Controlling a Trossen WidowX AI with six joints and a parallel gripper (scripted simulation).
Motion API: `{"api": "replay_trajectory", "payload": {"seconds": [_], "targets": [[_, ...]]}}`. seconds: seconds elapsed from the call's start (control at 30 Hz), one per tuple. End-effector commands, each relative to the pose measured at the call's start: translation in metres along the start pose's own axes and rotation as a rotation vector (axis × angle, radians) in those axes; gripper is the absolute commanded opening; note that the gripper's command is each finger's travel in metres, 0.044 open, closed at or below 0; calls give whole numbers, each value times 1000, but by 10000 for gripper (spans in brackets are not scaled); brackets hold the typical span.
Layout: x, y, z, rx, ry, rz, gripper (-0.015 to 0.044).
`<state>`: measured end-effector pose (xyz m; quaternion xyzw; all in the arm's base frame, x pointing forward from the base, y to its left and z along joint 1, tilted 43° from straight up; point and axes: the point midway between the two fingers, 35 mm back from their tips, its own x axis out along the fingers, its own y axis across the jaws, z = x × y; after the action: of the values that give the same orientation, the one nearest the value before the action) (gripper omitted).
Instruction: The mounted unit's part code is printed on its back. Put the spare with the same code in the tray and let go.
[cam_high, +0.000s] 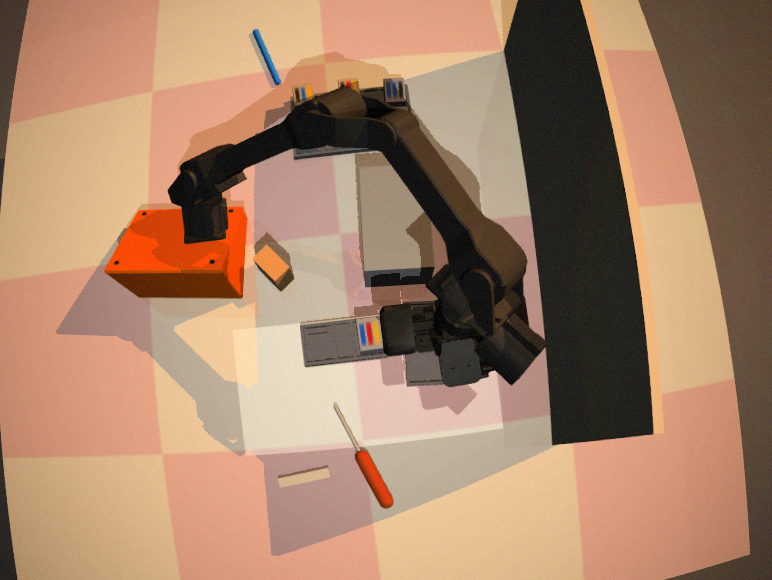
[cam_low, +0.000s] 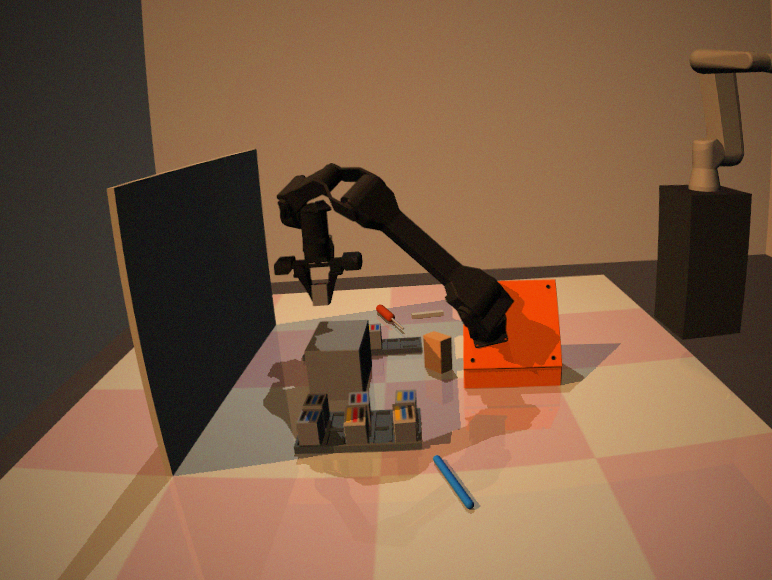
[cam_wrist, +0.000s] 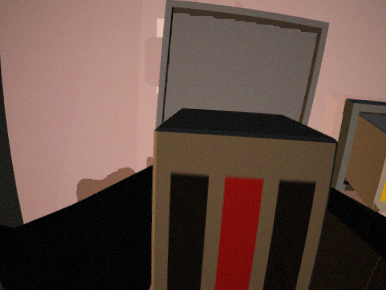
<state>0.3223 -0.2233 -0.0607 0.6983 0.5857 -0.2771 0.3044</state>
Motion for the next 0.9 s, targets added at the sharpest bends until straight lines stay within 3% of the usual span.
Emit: {"api": "replay_trajectory", "payload": {"seconds": [0.0, 0.87], "targets": [[4, 0, 0, 8, 4, 0, 0], [26, 0, 0, 8, 5, 1, 0]]}}
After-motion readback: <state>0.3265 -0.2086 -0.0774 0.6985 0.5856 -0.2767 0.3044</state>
